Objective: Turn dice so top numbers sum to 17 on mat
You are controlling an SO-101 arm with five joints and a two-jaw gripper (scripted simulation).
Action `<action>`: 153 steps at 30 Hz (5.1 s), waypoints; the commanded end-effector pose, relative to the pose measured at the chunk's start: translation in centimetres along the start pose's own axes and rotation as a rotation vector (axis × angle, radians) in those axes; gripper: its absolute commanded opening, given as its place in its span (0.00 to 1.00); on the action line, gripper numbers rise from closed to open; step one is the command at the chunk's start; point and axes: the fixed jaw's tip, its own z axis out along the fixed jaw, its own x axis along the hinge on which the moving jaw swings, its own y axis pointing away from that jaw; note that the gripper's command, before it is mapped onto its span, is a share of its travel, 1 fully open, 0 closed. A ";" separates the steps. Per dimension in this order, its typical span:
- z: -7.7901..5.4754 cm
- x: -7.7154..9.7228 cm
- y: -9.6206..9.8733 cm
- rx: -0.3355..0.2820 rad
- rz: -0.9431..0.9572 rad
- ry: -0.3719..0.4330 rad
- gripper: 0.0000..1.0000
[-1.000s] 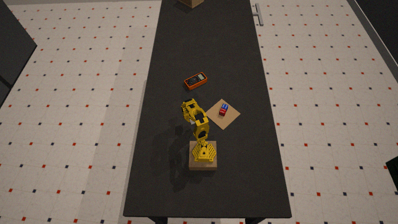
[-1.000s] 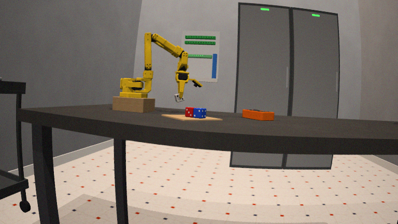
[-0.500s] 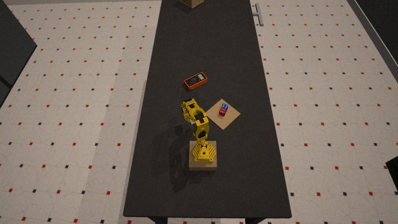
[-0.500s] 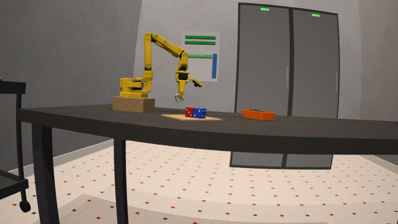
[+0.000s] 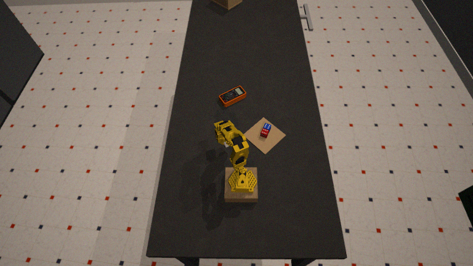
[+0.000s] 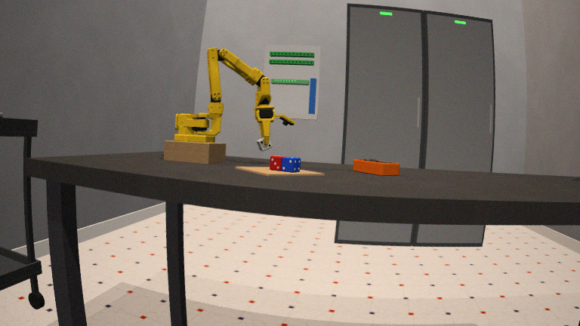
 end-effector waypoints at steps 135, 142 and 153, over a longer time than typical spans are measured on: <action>0.7 -6.8 5.1 -0.161 -0.212 -1.082 0.00; 0.7 -6.8 5.1 -0.161 -0.212 -1.082 0.00; 1.3 -6.8 5.1 -0.161 -0.212 -1.082 0.00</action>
